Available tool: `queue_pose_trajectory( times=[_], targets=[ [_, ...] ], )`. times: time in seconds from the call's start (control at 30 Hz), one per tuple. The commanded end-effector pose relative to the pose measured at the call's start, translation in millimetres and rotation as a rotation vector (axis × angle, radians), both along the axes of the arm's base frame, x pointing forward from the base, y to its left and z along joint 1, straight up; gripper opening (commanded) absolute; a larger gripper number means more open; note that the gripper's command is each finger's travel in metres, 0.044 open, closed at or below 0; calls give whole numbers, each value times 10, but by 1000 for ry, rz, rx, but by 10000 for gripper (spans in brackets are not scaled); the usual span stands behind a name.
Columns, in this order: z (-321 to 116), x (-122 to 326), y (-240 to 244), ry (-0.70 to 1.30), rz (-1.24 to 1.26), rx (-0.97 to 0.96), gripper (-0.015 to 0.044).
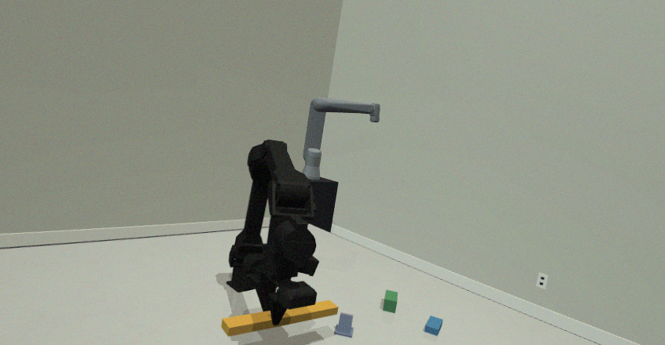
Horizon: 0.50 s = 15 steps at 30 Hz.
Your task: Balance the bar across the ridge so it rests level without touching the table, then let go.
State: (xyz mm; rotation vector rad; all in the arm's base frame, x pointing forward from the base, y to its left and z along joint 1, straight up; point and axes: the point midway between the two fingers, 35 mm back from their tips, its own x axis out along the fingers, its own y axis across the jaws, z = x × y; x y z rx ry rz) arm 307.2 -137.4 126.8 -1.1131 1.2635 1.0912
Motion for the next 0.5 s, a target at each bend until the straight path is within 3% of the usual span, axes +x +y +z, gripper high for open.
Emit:
queue_pose_trajectory(
  times=[0.0,0.47],
  targets=[
    [144,-8,-1,-10,5,-8,0],
    [185,82,368,-10,153,-8,0]
  ],
)
